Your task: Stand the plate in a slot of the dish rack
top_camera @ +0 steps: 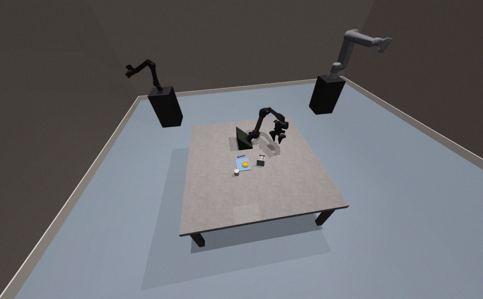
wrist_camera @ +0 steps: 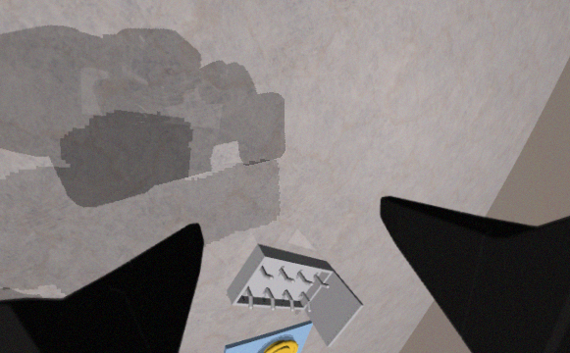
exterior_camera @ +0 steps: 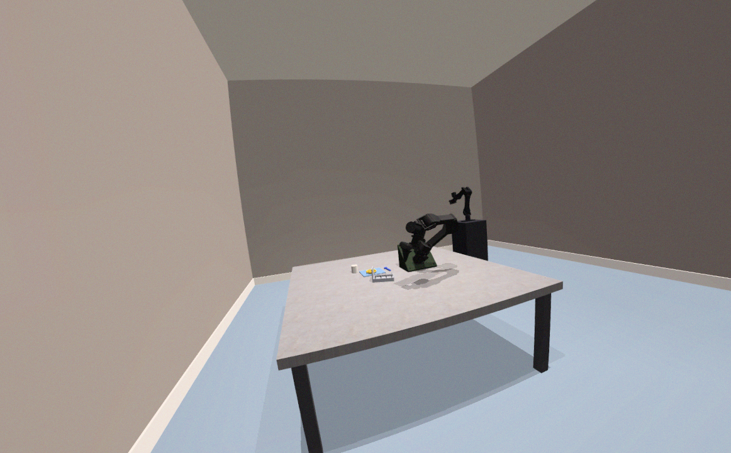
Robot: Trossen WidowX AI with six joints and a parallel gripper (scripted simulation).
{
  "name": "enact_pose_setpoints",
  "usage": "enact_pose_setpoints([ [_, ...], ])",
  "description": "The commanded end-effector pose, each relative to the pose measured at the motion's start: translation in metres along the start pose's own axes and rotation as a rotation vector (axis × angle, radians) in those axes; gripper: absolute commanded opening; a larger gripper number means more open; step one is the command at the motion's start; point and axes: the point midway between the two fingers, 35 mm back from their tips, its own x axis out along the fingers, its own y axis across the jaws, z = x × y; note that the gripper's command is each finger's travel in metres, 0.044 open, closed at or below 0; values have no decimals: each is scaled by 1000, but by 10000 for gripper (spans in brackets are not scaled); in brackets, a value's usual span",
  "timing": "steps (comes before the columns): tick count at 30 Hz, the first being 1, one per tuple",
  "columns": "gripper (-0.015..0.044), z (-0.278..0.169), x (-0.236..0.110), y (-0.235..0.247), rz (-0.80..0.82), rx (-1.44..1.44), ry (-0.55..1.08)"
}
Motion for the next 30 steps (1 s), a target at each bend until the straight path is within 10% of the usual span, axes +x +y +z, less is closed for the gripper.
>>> enact_pose_setpoints([
  [1, 400, -18, 5, -21, 30, 129, 58],
  [30, 400, -221, 26, -88, 221, 1005, 330],
])
